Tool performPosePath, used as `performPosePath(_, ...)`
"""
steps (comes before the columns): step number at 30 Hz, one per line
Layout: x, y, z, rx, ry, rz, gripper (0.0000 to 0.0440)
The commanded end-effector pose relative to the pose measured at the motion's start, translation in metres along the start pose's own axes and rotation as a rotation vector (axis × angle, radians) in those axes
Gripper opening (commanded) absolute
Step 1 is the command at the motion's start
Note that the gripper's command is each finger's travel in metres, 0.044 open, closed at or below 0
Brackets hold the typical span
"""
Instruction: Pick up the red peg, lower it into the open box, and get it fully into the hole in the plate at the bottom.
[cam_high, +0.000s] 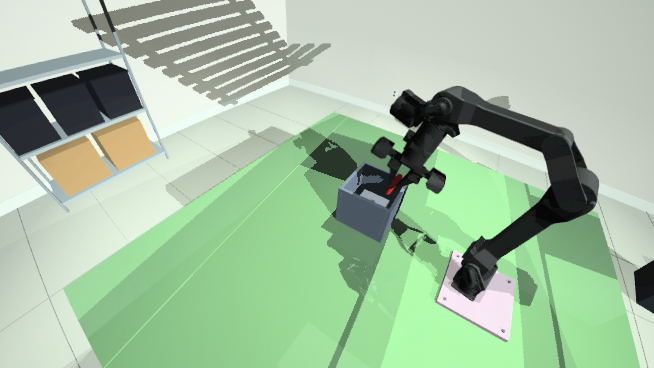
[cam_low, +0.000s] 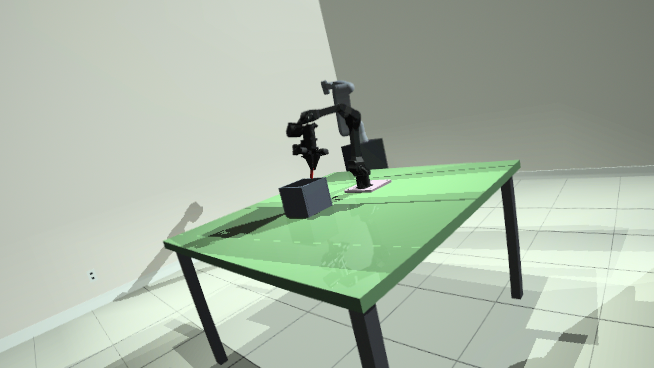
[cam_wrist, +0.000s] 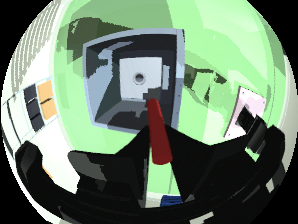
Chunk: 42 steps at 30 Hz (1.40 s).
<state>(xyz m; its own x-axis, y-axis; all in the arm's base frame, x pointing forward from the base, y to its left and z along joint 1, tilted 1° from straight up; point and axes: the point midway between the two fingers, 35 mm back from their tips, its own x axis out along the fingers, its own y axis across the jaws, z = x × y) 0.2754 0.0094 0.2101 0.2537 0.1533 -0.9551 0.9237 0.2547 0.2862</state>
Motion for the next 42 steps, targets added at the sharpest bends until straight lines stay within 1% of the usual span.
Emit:
performPosePath(1, 0.004, 0.004, 0.008, 0.001, 0.006, -0.005, 0.0)
performPosePath(15, 0.043, 0.01, 0.033, -0.005, 0.053, -0.051, 0.0)
performPosePath(28, 0.078, 0.021, 0.035, -0.054, 0.115, -0.052, 0.0)
performPosePath(40, 0.111, 0.023, 0.038, -0.121, 0.138, -0.069, 0.0)
performPosePath(42, 0.116, 0.022, 0.038, -0.13, 0.139, -0.075, 0.005)
